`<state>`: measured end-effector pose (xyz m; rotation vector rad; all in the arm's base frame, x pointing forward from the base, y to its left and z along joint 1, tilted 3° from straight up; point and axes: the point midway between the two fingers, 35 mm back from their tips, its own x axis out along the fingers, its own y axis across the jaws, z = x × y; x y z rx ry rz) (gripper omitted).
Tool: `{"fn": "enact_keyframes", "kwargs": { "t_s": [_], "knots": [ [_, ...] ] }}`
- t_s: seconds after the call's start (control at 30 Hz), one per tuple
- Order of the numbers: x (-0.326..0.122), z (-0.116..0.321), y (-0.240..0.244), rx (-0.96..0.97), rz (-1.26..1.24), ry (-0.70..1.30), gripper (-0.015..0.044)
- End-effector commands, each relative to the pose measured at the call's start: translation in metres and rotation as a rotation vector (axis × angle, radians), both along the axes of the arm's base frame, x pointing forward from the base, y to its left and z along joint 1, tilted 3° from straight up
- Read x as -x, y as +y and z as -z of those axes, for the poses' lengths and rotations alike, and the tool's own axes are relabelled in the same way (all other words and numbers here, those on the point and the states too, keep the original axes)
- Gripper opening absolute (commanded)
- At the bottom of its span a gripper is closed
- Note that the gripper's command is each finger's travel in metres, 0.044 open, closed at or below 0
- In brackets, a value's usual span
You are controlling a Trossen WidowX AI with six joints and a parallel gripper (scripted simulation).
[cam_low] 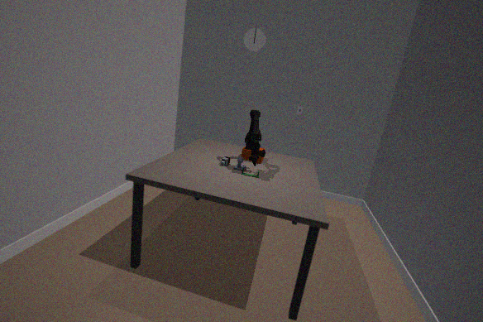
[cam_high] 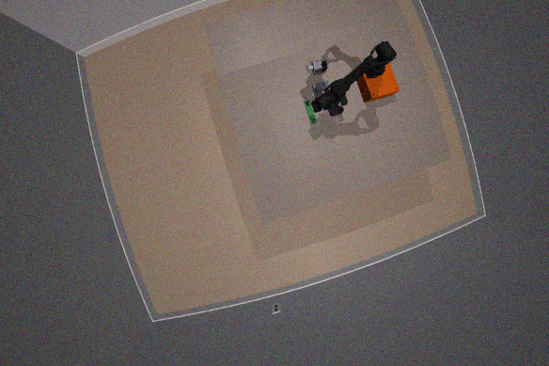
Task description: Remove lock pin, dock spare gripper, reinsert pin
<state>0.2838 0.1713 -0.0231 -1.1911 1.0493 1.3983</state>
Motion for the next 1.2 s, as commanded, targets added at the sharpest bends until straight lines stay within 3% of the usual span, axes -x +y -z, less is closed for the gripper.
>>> {"fn": "enact_keyframes", "kwargs": {
  "t_s": [0.0,1.17],
  "knots": [
    [0.001,0.000,0.004,0.004,0.001,-0.001,0.0000],
    [0.005,-0.004,0.031,0.009,0.000,-0.006,0.0000]
  ]
}}
